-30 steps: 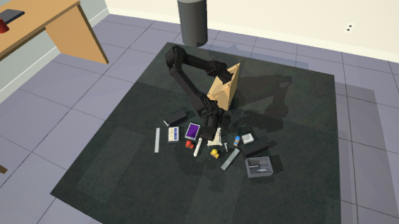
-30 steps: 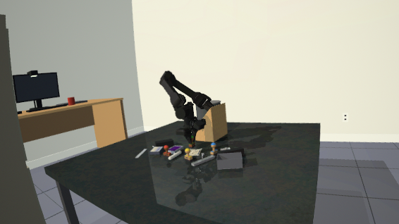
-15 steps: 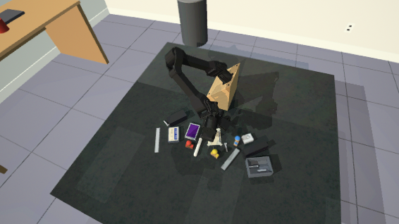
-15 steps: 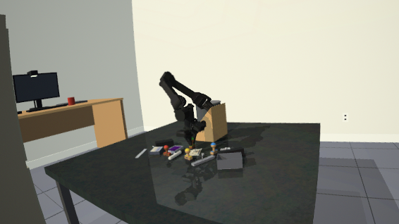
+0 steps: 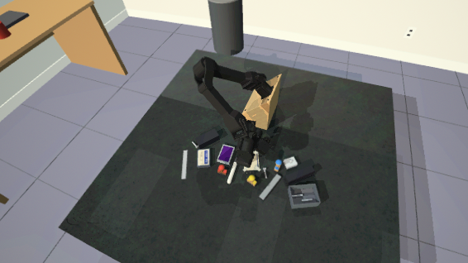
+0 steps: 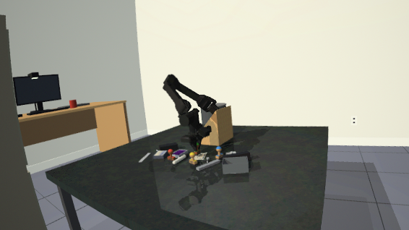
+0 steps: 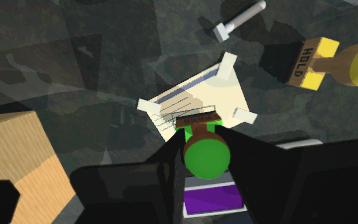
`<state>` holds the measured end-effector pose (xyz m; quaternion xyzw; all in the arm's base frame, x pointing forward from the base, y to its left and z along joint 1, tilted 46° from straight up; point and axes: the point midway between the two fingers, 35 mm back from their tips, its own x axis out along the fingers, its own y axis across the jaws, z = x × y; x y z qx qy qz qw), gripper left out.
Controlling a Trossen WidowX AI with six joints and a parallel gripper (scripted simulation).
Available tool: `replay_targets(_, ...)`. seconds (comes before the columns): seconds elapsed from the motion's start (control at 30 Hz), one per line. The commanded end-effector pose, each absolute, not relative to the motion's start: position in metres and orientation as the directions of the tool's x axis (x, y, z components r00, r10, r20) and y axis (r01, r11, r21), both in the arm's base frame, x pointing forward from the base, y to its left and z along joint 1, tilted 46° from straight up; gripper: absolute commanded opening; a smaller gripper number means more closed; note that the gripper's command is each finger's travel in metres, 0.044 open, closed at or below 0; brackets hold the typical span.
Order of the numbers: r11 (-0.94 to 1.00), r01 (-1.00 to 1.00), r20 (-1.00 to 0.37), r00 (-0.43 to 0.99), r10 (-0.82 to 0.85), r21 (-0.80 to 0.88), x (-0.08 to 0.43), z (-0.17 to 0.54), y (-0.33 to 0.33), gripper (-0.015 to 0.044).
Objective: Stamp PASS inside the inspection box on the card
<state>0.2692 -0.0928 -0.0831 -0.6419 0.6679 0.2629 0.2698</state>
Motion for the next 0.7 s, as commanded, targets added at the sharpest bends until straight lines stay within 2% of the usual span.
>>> replay_targets(0.0,0.036,-0.999,-0.694,-0.031,-0.720,0.008,0.2683,-0.0848,-0.0954,0.0000)
replay_targets(0.67,0.036,-0.999,-0.693,-0.030,-0.721,0.007,0.2676,-0.0884,-0.0996,0.0000)
